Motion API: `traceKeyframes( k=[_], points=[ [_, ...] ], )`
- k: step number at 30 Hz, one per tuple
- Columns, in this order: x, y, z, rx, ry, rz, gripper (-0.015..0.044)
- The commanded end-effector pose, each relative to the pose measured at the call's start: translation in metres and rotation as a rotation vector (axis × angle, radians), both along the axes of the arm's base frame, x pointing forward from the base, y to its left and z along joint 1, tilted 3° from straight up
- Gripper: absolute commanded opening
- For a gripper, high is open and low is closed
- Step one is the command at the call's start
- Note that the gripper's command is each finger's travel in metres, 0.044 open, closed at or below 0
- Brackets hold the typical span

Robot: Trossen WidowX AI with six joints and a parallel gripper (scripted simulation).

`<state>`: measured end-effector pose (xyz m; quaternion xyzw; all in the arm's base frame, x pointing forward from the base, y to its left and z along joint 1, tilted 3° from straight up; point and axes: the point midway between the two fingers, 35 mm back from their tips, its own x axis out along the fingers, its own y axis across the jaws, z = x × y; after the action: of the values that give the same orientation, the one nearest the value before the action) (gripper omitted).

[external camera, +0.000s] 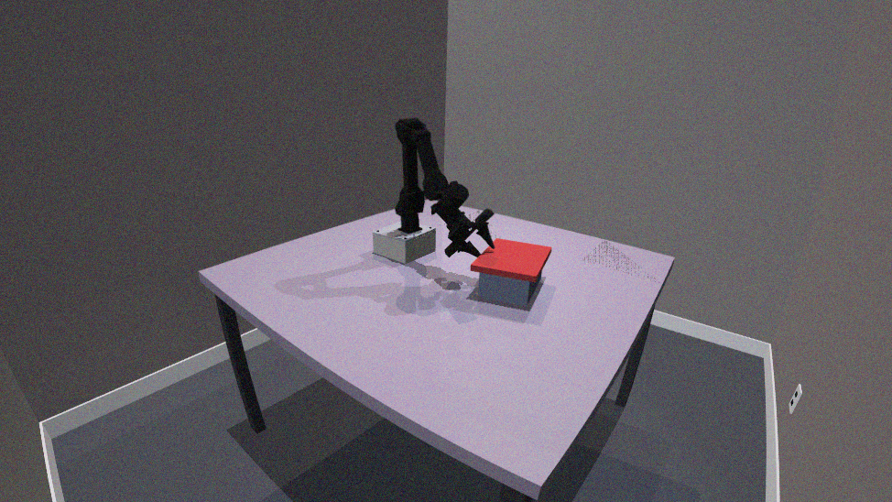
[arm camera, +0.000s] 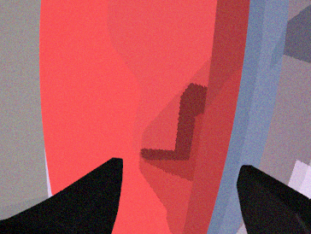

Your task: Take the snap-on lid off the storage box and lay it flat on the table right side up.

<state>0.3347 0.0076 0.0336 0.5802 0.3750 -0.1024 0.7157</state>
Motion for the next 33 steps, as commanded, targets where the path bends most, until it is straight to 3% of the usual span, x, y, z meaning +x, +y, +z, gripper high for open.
traceKeyframes(
  k=[1, 16, 21, 33],
  points=[
    [0.0047, 0.0019, -0.0023, 0.001, -0.003, -0.004, 0.0235],
    [0.0049, 0.0020, -0.0025, 0.001, -0.003, -0.004, 0.0122],
    [0.0049, 0.0020, -0.0025, 0.001, -0.003, -0.004, 0.0000],
    [0.0035, 0.0027, -0.0006, 0.001, -0.003, 0.002, 0.0000]
  ],
)
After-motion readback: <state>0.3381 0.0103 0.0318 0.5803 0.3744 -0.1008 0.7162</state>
